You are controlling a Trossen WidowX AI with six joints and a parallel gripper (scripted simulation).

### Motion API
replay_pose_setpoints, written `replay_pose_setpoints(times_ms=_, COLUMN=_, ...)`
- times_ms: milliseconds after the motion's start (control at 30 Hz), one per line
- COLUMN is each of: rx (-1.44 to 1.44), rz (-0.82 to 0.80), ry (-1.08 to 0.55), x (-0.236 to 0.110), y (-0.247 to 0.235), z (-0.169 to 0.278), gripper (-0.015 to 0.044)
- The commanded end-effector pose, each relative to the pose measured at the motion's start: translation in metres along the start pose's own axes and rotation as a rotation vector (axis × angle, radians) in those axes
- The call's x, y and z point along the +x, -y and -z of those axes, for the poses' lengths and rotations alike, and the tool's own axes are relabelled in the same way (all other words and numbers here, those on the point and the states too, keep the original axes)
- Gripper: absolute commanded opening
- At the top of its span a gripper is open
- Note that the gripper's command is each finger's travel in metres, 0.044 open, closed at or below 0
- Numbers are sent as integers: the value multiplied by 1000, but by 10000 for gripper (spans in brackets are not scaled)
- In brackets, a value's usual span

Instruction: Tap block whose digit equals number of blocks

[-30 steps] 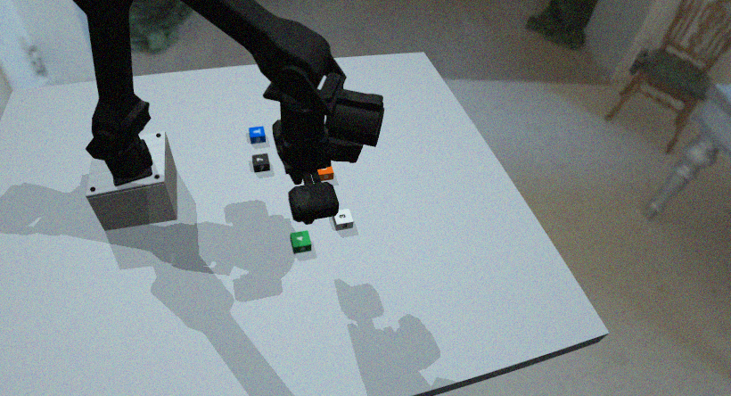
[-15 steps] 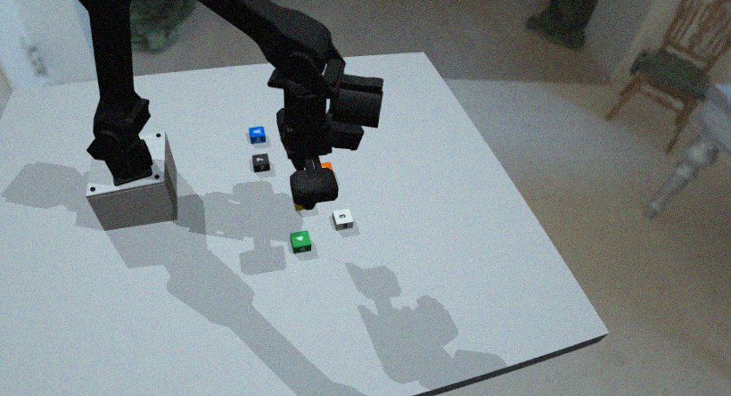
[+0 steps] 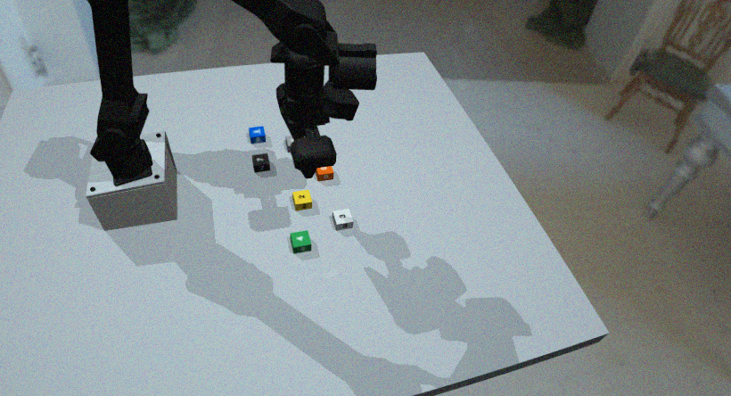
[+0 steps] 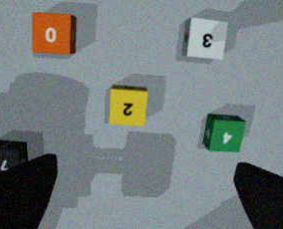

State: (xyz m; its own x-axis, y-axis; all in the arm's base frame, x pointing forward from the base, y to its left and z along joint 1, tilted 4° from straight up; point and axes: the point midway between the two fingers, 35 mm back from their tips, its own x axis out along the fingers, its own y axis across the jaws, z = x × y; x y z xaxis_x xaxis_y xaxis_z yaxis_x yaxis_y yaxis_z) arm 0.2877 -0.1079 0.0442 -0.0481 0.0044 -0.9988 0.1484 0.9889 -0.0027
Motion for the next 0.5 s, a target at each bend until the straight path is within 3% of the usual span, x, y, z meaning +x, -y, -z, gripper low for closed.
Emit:
replay_pose_setpoints(times_ms=0, rx=5, rz=-1, ry=3, x=0, y=-1, z=-1, gripper=400)
replay_pose_setpoints(times_ms=267, rx=5, rz=-1, ry=3, x=0, y=-3, z=0, gripper=400)
replay_pose_setpoints(times_ms=467, rx=4, rz=-7, ry=2, x=-2, y=-81, z=33, gripper=400)
